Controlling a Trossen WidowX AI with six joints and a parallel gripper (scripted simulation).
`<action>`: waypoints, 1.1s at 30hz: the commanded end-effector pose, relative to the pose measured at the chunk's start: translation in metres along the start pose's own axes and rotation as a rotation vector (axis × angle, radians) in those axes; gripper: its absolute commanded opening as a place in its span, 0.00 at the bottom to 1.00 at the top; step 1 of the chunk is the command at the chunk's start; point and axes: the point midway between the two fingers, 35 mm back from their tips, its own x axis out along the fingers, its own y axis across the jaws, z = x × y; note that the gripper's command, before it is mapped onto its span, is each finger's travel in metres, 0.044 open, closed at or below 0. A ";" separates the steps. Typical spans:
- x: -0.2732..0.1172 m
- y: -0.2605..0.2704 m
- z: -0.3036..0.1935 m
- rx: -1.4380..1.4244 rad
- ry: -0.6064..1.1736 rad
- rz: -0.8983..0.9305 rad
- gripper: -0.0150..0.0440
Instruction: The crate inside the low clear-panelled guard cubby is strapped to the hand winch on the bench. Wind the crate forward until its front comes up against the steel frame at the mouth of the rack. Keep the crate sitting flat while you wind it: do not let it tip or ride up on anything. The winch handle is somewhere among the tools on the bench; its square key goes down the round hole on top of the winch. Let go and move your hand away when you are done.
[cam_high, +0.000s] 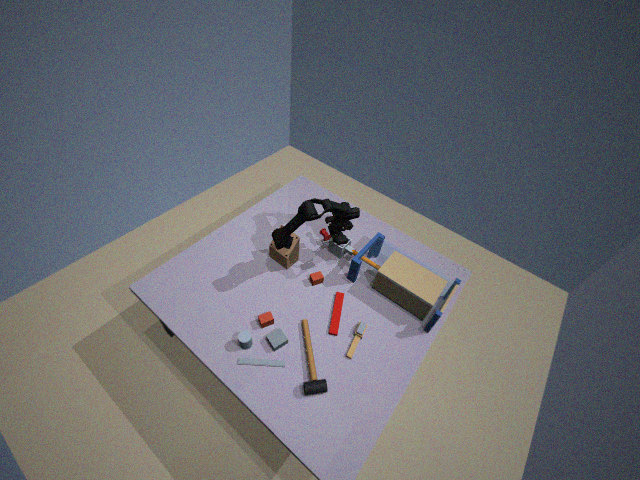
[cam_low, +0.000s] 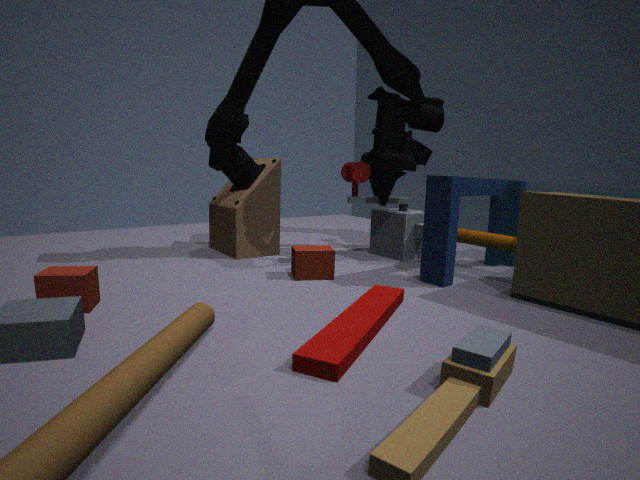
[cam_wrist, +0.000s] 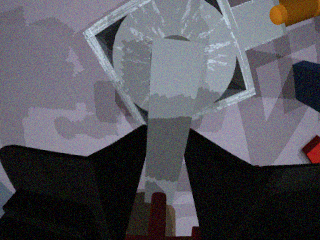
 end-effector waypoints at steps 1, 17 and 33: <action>0.001 0.002 0.000 0.057 -0.004 0.002 0.25; 0.002 0.010 0.001 0.218 -0.011 0.013 0.25; 0.003 0.016 0.003 0.374 -0.018 0.024 0.25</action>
